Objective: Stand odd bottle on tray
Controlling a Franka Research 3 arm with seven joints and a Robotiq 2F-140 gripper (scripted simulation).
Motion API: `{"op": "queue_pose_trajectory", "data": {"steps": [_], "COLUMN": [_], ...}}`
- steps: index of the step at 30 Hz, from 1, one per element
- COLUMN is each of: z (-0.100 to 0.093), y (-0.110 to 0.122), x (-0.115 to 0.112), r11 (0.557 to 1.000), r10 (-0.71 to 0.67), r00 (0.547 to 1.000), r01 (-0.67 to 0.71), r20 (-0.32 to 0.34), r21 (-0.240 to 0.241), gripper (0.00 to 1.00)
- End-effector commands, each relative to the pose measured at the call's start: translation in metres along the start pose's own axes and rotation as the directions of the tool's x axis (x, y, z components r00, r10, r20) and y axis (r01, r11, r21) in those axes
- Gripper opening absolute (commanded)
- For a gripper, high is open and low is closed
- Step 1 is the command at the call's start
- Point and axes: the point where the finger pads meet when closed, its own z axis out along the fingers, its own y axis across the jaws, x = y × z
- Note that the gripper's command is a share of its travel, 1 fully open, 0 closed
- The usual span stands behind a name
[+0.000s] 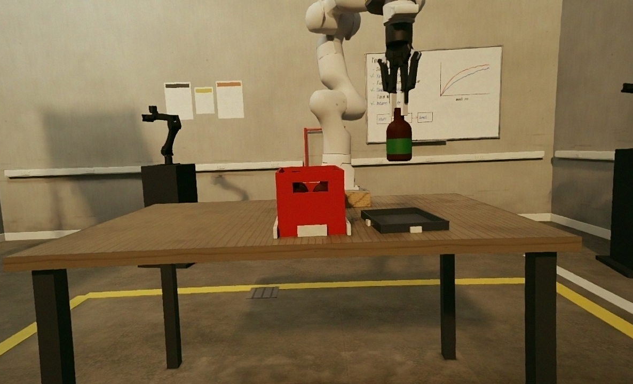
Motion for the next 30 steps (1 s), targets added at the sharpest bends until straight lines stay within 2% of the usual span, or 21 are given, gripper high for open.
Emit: {"op": "queue_pose_trajectory", "data": {"steps": [1,15,30], "z": [-0.003,0.002,0.02], "y": [-0.002,-0.002,-0.002], "x": [-0.001,-0.001,-0.001], "r11": [1.0,1.0,1.0], "r10": [0.001,0.001,0.001], "r00": [1.0,1.0,1.0], "r01": [-0.001,-0.001,-0.001], "r20": [-0.001,-0.001,-0.001], "r21": [0.008,0.008,0.008], "gripper": [0.1,0.1,0.1]}}
